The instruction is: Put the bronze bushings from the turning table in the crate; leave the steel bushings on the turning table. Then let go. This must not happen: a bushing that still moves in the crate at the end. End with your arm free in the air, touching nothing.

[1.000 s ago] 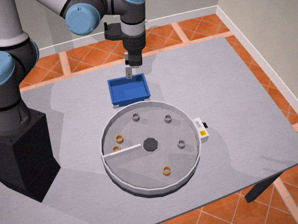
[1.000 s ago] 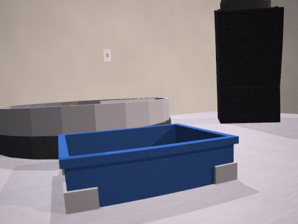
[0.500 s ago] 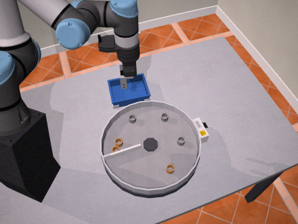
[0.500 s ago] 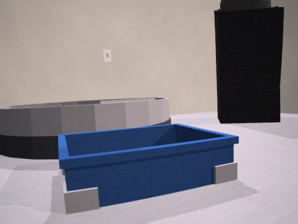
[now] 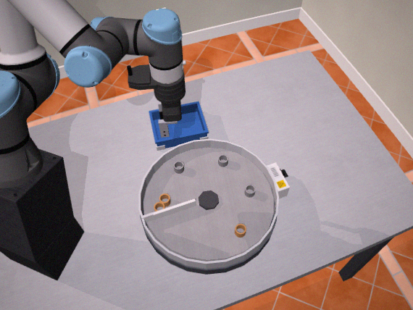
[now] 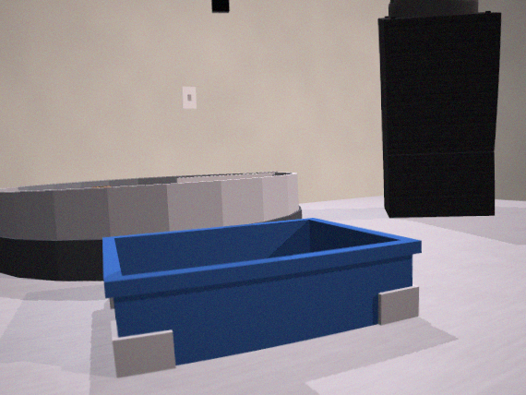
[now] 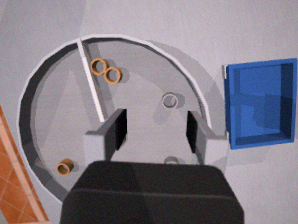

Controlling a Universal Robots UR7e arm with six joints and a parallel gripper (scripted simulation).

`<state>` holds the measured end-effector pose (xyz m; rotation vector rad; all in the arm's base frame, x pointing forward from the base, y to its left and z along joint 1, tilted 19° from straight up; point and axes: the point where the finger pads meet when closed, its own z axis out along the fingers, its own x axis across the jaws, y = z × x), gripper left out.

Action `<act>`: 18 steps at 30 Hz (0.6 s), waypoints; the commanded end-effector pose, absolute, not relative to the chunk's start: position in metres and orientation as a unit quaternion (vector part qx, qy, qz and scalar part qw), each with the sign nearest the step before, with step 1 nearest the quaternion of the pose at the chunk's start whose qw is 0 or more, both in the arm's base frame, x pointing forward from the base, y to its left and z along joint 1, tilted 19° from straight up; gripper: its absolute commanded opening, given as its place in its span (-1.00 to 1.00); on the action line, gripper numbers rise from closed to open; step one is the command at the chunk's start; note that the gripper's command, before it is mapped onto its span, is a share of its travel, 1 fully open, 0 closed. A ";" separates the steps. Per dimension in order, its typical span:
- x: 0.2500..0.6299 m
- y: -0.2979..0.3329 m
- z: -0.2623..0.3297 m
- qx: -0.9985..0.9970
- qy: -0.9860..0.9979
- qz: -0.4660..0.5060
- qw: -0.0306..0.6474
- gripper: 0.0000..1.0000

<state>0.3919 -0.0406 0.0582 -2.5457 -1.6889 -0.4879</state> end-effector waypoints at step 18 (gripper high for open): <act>0.336 -0.050 -0.033 -0.823 -0.545 -0.158 0.025 1.00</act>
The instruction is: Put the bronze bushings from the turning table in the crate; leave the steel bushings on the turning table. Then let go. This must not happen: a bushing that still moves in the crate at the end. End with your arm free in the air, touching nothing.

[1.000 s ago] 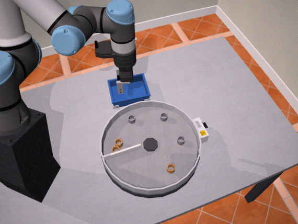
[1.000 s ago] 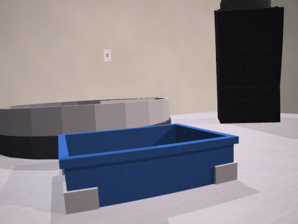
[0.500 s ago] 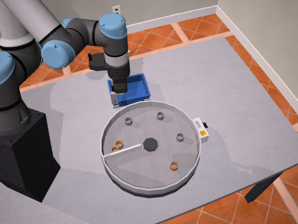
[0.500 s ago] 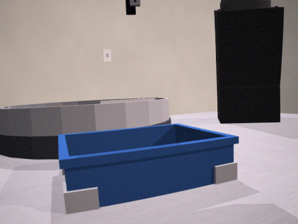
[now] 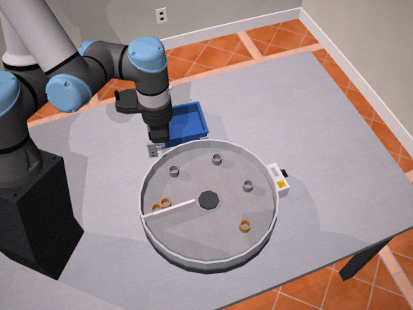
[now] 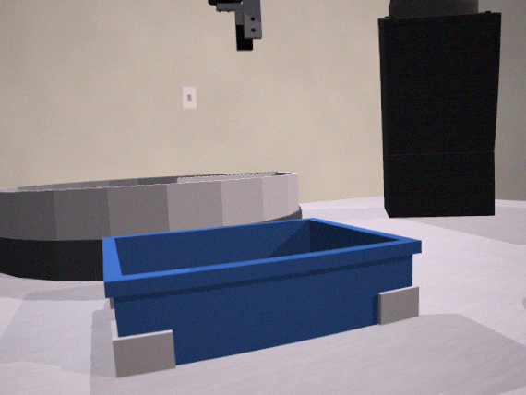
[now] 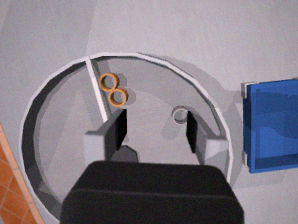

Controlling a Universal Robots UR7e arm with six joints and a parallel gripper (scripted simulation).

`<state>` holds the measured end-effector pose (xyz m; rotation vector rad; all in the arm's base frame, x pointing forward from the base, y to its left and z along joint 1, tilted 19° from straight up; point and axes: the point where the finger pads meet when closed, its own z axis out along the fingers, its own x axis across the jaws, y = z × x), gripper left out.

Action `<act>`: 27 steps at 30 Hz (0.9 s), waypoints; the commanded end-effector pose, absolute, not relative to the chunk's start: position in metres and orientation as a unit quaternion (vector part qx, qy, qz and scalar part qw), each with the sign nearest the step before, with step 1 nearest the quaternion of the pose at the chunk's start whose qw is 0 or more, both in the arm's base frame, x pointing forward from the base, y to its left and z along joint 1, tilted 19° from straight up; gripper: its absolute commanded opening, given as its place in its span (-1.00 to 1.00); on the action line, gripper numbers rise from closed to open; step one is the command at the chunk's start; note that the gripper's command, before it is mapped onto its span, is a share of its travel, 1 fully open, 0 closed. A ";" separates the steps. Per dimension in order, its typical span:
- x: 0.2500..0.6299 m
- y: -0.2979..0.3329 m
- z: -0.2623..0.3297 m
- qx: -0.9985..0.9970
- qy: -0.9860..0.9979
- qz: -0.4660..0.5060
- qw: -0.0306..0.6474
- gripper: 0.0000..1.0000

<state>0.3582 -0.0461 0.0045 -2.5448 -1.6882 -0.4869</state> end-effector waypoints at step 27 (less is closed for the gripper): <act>0.306 -0.055 -0.081 -0.823 -0.545 -0.158 0.026 1.00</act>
